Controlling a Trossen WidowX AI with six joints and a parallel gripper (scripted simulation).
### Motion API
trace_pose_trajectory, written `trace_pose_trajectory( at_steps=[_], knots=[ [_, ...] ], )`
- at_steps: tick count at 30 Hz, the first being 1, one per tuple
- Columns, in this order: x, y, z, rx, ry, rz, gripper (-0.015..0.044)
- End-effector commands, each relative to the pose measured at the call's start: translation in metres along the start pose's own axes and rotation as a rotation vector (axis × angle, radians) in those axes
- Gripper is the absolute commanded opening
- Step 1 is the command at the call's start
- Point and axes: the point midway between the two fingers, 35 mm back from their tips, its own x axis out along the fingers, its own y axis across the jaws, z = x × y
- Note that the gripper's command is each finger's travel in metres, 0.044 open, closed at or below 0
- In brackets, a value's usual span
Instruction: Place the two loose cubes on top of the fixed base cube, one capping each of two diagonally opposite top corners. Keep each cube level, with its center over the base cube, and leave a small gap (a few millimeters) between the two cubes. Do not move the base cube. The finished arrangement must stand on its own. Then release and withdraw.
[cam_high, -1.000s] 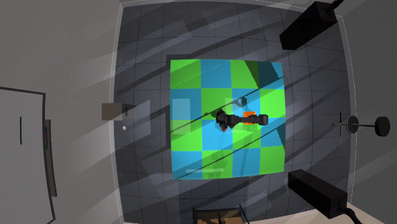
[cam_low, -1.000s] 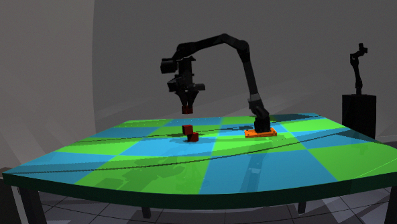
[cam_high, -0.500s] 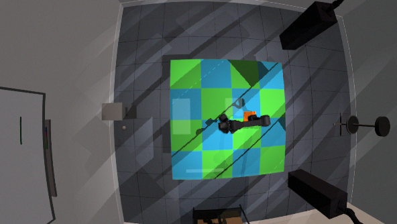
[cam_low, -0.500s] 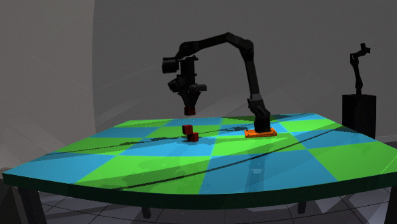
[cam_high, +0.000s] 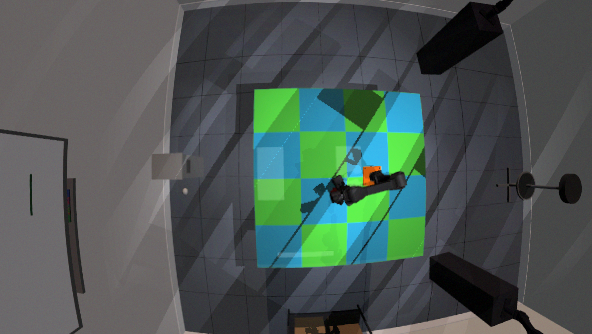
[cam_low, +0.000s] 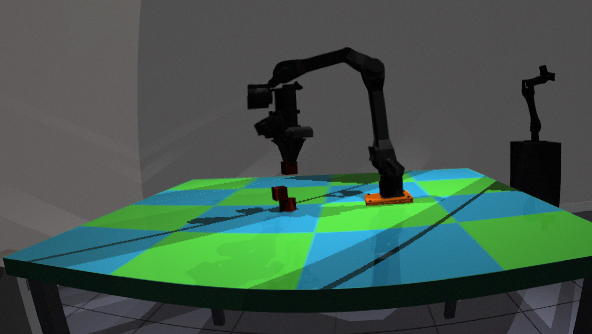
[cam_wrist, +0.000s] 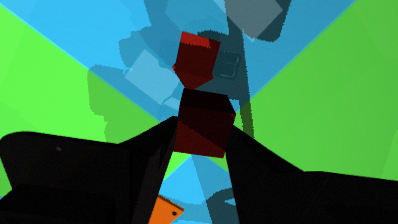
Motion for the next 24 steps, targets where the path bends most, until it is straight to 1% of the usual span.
trace_pose_trajectory(
  at_steps=[1, 5, 15, 24],
  knots=[
    [0.000, 0.011, -0.003, 0.033, -0.002, -0.006, 0.0105],
    [0.002, 0.013, -0.003, 0.040, -0.002, -0.005, 0.0105],
    [0.031, 0.013, -0.004, 0.072, 0.007, 0.004, 0.0105],
    [0.031, 0.013, -0.005, 0.073, 0.008, 0.004, 0.0105]
  ],
)
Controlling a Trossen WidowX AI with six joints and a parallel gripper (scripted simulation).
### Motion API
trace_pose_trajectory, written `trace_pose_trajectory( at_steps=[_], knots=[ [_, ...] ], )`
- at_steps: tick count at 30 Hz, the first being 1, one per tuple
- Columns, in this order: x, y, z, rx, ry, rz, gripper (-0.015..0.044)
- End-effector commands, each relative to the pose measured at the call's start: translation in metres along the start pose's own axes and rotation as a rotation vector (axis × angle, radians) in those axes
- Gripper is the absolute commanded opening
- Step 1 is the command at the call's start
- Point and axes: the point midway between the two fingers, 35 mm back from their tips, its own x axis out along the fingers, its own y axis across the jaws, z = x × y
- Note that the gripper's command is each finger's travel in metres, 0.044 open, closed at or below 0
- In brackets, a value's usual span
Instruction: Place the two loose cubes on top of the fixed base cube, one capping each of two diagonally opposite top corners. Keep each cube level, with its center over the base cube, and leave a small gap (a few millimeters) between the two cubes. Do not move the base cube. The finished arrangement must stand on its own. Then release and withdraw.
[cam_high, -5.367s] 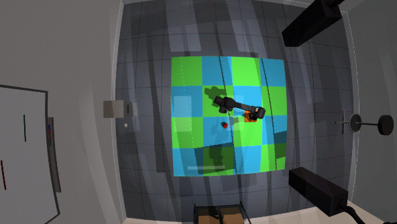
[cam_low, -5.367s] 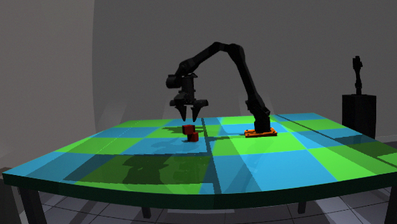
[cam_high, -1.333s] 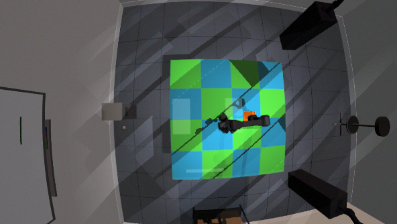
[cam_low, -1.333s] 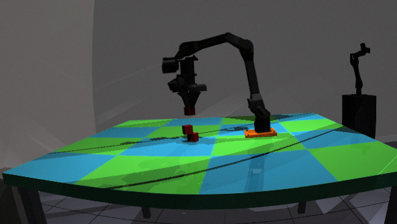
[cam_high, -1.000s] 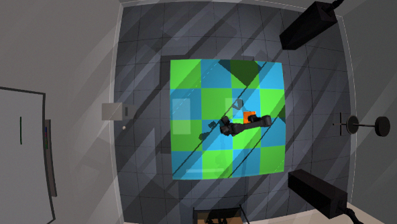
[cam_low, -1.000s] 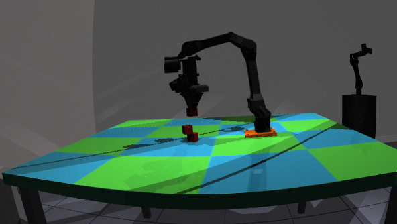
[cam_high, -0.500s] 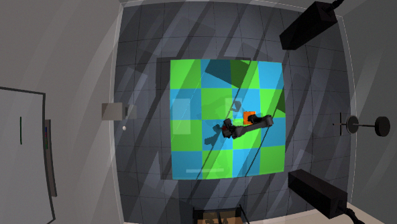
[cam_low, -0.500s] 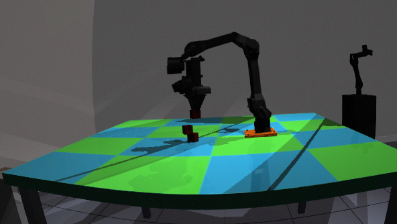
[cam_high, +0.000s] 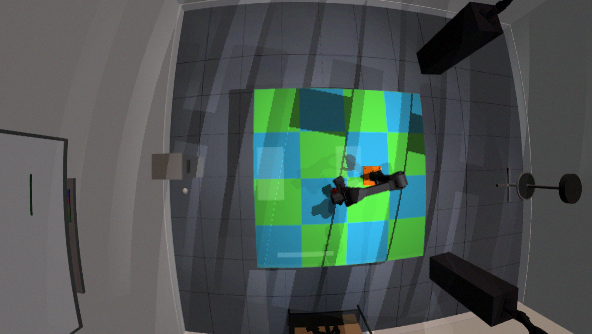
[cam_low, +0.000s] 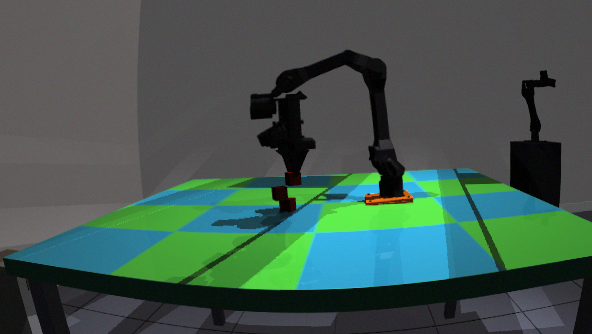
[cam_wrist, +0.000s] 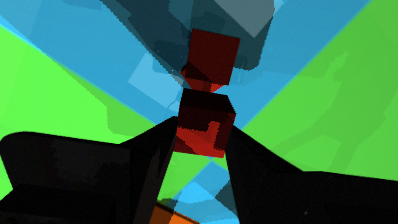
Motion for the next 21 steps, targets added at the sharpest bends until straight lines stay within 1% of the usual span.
trace_pose_trajectory(
  at_steps=[1, 6, 21],
  knots=[
    [0.003, 0.000, -0.001, 0.005, 0.006, 0.003, 0.0105],
    [0.004, 0.000, -0.001, 0.004, 0.006, 0.002, 0.0105],
    [0.030, 0.000, 0.000, -0.026, -0.003, -0.006, 0.0105]
  ],
)
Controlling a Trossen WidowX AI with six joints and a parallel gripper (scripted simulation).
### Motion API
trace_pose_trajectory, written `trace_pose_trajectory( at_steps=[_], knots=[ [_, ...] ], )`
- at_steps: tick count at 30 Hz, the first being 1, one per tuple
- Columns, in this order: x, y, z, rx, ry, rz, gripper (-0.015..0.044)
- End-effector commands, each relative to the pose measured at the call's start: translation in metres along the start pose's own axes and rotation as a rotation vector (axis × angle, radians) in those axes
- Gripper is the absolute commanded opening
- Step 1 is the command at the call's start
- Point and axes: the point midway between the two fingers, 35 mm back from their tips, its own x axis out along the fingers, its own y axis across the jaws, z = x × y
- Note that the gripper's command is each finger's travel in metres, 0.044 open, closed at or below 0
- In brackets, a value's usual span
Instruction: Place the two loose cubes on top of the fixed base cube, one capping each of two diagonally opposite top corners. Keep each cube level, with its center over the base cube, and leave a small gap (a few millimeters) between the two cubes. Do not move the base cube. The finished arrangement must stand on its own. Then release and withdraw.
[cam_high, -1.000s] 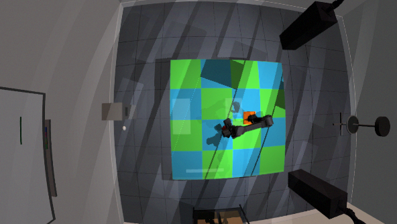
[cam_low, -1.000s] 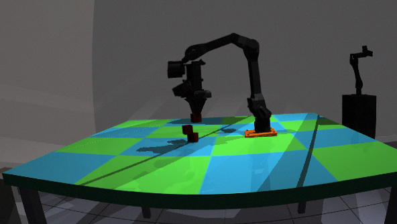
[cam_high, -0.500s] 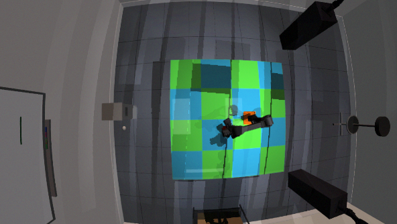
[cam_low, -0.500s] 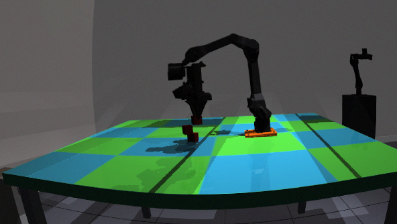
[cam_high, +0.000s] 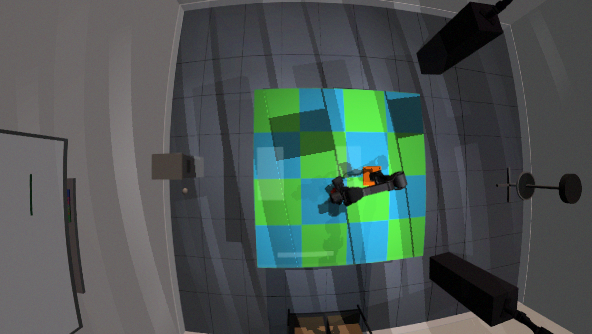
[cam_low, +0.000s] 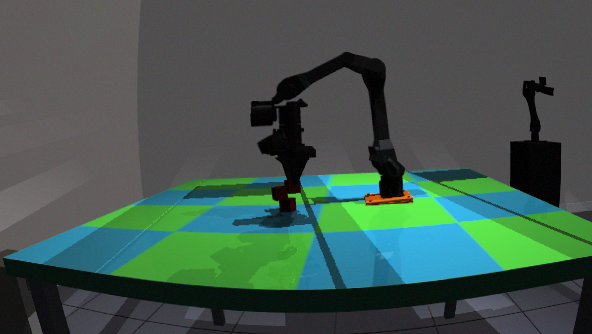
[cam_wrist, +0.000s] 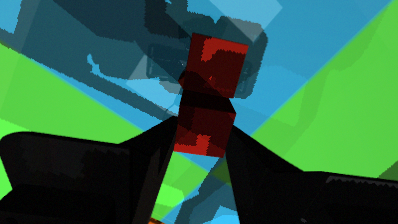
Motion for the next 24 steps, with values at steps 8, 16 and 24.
trace_pose_trajectory(
  at_steps=[8, 16, 24],
  knots=[
    [0.0117, 0.0000, -0.0020, -0.014, 0.011, -0.004, 0.0105],
    [0.0117, 0.0000, -0.0020, -0.014, 0.011, -0.004, 0.0105],
    [0.0132, 0.0000, -0.0021, -0.014, 0.011, -0.004, 0.0105]
  ],
)
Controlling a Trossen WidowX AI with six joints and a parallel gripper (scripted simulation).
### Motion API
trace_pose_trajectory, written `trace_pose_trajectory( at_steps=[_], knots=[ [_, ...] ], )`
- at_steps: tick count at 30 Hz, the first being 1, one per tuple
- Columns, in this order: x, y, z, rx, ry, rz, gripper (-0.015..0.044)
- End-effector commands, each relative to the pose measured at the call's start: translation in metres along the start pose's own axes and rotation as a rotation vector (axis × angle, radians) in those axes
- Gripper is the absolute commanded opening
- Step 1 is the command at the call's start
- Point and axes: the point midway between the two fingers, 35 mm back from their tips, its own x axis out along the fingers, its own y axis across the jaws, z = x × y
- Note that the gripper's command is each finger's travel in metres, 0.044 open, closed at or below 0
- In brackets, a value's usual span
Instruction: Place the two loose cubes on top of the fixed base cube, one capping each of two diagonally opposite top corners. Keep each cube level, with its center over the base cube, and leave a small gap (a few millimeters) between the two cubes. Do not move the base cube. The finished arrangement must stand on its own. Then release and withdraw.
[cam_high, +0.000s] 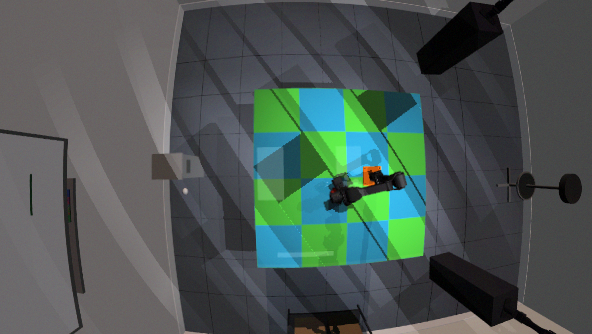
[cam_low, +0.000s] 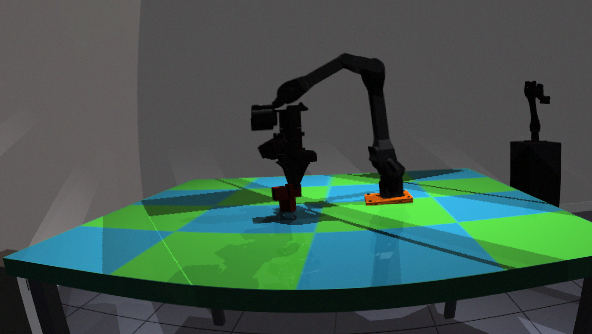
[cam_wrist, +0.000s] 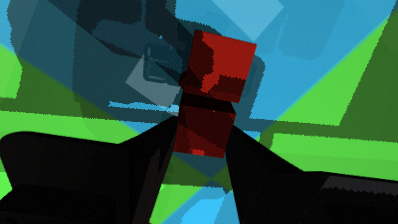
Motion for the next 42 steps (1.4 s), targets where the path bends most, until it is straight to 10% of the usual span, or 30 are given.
trace_pose_trajectory(
  at_steps=[1, 42],
  knots=[
    [0.003, -0.001, -0.001, -0.004, 0.006, -0.005, 0.0105],
    [-0.017, 0.000, 0.000, 0.000, 0.002, 0.001, 0.0205]
  ],
)
